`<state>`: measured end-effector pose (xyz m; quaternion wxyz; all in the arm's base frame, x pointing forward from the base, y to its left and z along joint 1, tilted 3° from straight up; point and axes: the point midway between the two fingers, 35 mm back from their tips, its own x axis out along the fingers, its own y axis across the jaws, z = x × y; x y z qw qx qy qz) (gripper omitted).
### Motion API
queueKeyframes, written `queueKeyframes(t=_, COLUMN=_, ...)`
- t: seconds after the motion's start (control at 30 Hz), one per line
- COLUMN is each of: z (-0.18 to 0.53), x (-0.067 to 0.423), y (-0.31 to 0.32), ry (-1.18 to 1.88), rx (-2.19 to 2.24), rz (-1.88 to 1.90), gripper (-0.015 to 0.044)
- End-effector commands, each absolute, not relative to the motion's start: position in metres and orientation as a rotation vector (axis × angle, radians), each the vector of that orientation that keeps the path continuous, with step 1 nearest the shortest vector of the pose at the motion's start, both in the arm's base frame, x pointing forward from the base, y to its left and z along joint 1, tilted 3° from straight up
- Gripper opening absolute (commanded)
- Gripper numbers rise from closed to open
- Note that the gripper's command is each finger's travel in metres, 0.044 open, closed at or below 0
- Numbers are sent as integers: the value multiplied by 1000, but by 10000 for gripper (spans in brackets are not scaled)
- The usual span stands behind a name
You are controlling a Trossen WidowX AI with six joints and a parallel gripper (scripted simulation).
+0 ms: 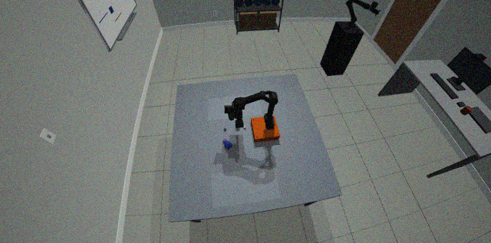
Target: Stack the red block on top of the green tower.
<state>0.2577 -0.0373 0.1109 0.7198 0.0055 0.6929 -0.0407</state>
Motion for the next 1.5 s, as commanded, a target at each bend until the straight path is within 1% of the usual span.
queueKeyframes(t=0.0, z=113, x=262, y=-57, ry=1523, rx=3, rz=-79, gripper=0)
queueKeyframes(t=0.13, z=114, x=263, y=-72, ry=1523, rx=-4, rz=-74, gripper=0)
queueKeyframes(t=0.27, z=113, x=263, y=-73, ry=1523, rx=-4, rz=-74, gripper=0)
queueKeyframes(t=0.5, z=84, x=265, y=-74, ry=1523, rx=-4, rz=-74, gripper=0)
queueKeyframes(t=0.7, z=78, x=265, y=-76, ry=1523, rx=-4, rz=-74, gripper=0)
queueKeyframes(t=0.97, z=51, x=266, y=-77, ry=1524, rx=-4, rz=-74, gripper=0)
queueKeyframes(t=1.47, z=51, x=266, y=-77, ry=1524, rx=-4, rz=-74, gripper=0)
